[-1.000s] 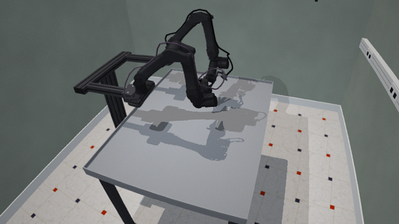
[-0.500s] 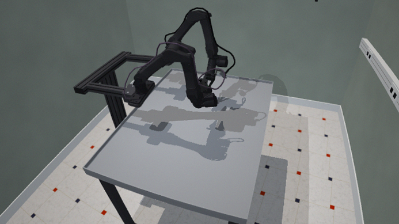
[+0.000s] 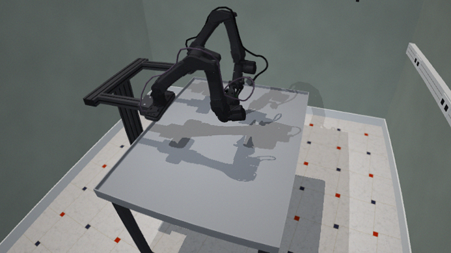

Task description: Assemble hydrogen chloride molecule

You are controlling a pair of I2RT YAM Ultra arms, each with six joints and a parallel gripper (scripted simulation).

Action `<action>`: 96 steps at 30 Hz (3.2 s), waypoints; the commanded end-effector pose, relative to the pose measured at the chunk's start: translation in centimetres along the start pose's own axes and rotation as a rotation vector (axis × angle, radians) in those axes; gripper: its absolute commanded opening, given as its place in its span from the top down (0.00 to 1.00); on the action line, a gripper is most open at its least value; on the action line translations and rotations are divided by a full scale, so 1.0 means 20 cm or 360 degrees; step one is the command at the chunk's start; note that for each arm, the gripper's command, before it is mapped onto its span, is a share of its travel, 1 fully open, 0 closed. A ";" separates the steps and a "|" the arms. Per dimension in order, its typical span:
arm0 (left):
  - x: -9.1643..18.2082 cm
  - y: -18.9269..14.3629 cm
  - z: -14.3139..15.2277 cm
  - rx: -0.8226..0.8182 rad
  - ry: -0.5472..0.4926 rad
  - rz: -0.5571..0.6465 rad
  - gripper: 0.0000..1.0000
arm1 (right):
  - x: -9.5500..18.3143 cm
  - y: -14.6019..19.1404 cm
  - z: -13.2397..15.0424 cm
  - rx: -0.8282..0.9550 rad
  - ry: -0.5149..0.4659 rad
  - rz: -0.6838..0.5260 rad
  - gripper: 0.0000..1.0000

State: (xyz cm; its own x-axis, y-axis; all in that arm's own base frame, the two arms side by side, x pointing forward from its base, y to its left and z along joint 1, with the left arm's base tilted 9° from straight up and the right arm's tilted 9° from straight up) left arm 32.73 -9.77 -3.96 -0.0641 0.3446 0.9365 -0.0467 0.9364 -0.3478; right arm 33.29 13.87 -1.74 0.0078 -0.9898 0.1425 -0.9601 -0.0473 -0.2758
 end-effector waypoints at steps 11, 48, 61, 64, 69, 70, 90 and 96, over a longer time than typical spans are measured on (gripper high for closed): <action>0.08 0.02 0.07 -0.0441 0.0038 -0.0258 1.00 | 0.01 -0.07 -0.04 0.0069 -0.0026 0.0006 0.64; 0.27 0.11 0.17 -0.1351 0.0265 -0.0799 1.00 | 0.01 -0.07 -0.04 0.0069 -0.0026 0.0006 0.64; 0.15 0.07 -0.03 -0.0899 -0.0048 -0.1030 1.00 | 0.05 -0.19 -0.11 -0.0007 0.0182 0.0073 0.64; 0.13 0.07 -0.04 -0.0862 -0.0072 -0.1060 1.00 | 0.04 -0.19 -0.12 -0.0019 0.0202 0.0073 0.64; 0.05 0.07 -0.07 -0.0693 -0.0176 -0.1170 1.00 | 0.04 -0.26 -0.19 -0.0018 0.0295 0.0111 0.64; 0.03 0.06 -0.08 -0.0662 -0.0198 -0.1195 1.00 | 0.06 -0.29 -0.20 -0.0019 0.0318 0.0138 0.64; -0.25 0.06 -0.11 -0.0111 -0.0718 -0.1485 1.00 | 0.25 -0.58 -0.55 -0.0095 0.0686 0.0582 0.64; -0.33 0.05 -0.11 0.0038 -0.0920 -0.1517 1.00 | 0.28 -0.63 -0.68 -0.0136 0.0763 0.0732 0.64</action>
State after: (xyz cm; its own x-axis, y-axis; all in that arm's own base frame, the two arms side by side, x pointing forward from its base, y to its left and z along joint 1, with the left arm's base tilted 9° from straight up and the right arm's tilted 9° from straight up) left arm 33.33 -9.83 -10.88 -0.3684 -0.5667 0.7370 -0.1899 0.8219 0.5371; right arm 40.69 10.54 13.14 -0.4645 -0.7740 0.4303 -0.8781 0.3397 -0.3370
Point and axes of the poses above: on each arm, the point where the finger pads meet when closed, its own x axis back along the fingers, its own y axis across the jaws, z = x × y, the point moved 6 cm from there along x, back along the fingers, and after that the axes turned 10 degrees about x, right-handed, at the moved point
